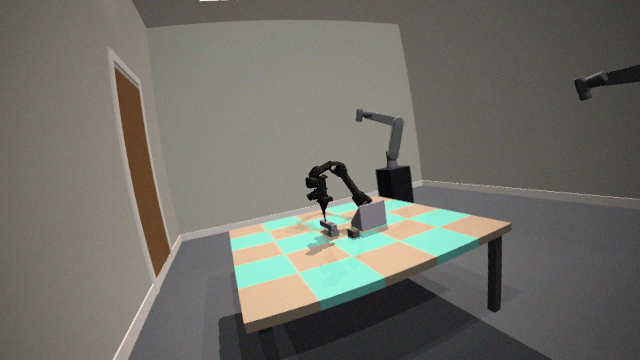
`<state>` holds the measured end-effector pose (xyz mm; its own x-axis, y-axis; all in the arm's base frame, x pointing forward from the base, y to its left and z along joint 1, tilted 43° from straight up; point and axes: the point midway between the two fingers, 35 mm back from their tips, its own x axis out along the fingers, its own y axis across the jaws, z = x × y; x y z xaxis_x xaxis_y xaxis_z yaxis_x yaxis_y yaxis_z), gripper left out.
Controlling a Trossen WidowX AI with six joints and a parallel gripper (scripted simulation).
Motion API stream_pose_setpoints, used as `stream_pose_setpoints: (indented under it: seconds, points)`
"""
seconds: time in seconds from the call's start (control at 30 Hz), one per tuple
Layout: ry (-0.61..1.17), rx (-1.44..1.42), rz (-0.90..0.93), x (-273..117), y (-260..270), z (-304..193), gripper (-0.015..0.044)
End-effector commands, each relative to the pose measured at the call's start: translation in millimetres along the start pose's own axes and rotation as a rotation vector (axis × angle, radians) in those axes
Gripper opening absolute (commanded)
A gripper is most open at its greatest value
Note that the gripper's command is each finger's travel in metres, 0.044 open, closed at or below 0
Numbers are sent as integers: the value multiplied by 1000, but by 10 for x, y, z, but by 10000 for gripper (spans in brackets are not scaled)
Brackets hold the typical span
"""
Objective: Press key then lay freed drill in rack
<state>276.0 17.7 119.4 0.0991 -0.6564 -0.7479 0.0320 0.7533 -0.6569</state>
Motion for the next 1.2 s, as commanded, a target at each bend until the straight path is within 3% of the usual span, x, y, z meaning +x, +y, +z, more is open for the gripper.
stream_pose_setpoints:
  seconds: [0.0,0.43,0.8,0.9,1.0,1.17]
  points:
    - [67,-6,-27,229,-26,-77,0]
    - [67,-6,-27,285,-35,-79,0]
    - [25,-87,-12,-524,16,21,289]
    - [14,-93,-11,-423,15,18,368]
    - [23,-339,-7,-289,292,73,440]
    - [43,-880,7,43,887,99,440]
